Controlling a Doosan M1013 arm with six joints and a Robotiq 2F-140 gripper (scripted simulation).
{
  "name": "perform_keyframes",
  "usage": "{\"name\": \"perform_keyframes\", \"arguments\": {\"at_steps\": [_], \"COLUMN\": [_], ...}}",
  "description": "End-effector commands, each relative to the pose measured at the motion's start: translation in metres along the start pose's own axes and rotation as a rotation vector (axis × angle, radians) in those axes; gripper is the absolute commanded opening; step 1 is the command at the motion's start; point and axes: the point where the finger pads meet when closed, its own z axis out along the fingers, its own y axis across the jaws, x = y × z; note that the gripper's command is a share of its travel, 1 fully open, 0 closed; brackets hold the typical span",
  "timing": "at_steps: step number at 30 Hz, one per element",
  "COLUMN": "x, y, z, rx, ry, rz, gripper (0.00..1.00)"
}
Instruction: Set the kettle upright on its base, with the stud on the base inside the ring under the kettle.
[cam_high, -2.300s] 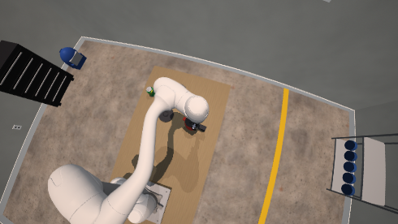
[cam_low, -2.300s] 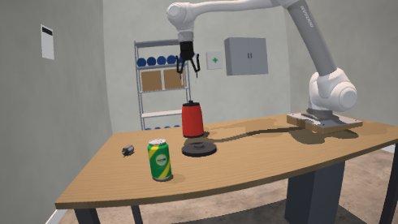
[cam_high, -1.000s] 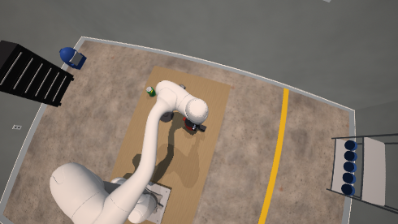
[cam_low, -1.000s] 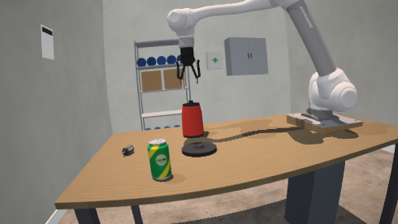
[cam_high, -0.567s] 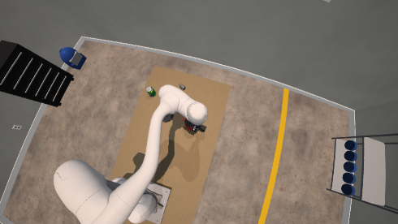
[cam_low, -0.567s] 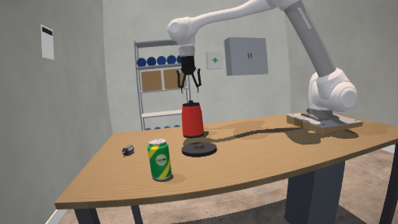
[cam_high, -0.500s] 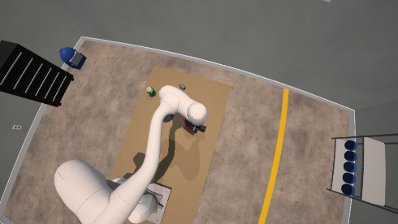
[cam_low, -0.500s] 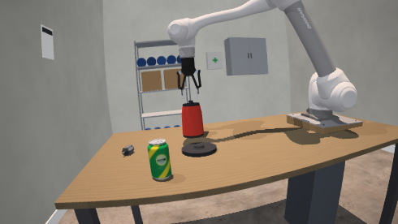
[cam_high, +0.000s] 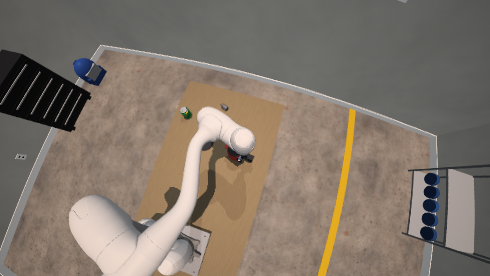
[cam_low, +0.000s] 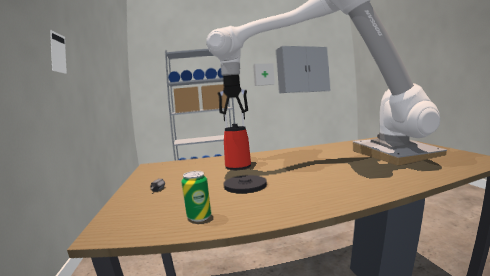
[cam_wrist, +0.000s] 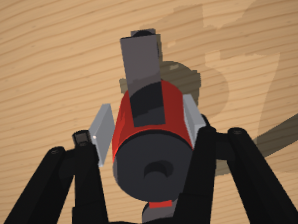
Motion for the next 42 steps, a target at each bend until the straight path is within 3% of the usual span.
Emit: {"name": "perform_keyframes", "arguments": {"at_steps": [1,42], "x": [0.0000,0.0000], "y": [-0.0004,-0.0004], "z": [-0.0010,0.0051], "rx": [0.002,0.002], "ry": [0.000,0.000], "rz": [0.000,0.000], "gripper": [0.52,0.52]}}
